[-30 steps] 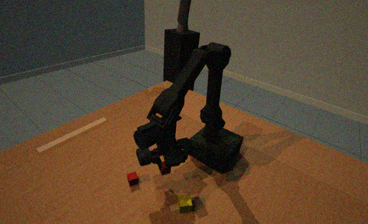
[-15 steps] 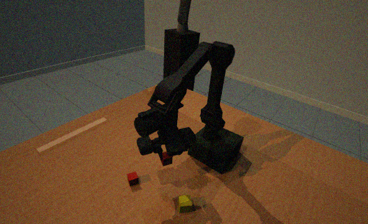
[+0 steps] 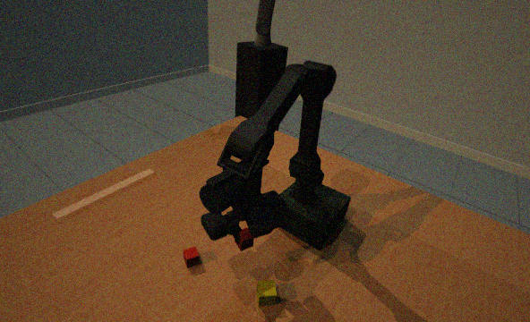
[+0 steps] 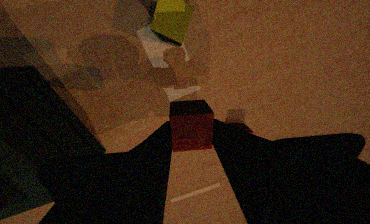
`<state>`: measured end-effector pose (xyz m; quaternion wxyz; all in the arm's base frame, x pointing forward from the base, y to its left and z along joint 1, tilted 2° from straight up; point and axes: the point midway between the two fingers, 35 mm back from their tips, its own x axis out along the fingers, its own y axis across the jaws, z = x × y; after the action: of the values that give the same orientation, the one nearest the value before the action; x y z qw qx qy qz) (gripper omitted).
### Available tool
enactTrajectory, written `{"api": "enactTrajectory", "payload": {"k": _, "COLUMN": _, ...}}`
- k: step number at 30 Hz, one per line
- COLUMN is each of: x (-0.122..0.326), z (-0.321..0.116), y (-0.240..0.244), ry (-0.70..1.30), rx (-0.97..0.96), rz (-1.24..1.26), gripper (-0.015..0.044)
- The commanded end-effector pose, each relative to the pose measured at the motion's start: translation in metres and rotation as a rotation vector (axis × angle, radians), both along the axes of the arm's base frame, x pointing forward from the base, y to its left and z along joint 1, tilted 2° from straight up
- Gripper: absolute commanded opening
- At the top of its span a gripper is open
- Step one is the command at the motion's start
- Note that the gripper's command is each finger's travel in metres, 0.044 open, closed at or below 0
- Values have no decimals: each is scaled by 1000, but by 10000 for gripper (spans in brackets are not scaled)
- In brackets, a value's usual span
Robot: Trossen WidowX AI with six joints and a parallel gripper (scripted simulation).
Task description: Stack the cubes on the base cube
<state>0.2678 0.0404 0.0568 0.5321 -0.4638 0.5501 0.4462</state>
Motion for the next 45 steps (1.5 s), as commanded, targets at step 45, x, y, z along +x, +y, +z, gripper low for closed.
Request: {"api": "enactTrajectory", "payload": {"k": 45, "x": 11, "z": -55, "y": 73, "ry": 6, "rx": 11, "rz": 319, "gripper": 105}}
